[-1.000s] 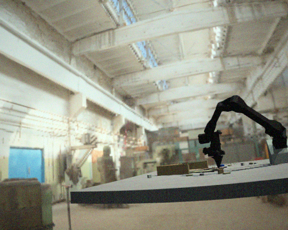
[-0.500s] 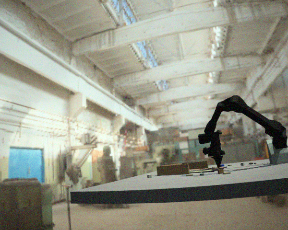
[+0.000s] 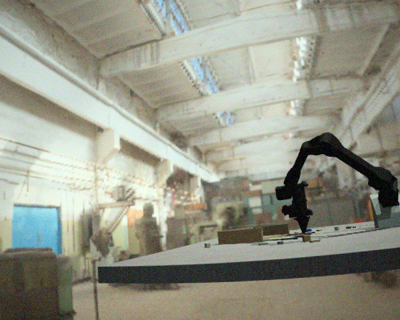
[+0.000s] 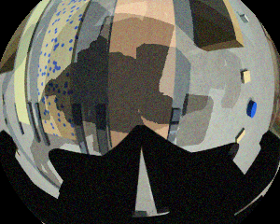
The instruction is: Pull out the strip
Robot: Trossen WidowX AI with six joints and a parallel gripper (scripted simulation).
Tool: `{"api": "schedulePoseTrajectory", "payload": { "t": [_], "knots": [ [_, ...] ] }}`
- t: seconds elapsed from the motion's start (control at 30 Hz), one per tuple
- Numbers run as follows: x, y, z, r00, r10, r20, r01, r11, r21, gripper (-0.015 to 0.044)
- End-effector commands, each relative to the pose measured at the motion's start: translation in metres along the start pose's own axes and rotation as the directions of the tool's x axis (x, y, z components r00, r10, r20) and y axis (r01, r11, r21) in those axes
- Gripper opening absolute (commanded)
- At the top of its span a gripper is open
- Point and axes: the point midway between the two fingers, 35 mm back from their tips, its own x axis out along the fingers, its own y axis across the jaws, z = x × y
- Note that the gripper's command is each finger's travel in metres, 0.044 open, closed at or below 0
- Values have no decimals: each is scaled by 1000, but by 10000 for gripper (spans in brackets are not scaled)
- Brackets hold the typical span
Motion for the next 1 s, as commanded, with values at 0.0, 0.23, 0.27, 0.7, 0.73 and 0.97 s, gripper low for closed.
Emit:
{"api": "schedulePoseTrajectory", "payload": {
  "t": [0.0,0.23,0.27,0.7,0.73,0.97],
  "knots": [
    [4,1,0,1000,4,-2,-4,1000,0,0],
    [4,1,-9,1000,4,-3,-4,1000,1,0],
    [4,1,-11,1000,4,-3,-4,1000,1,0],
    [4,1,-31,1000,4,-3,-4,1000,2,0],
    [4,1,-33,1000,4,-4,-4,1000,2,0],
    [5,1,-43,1000,4,-4,-4,1000,2,0]
  ]
}}
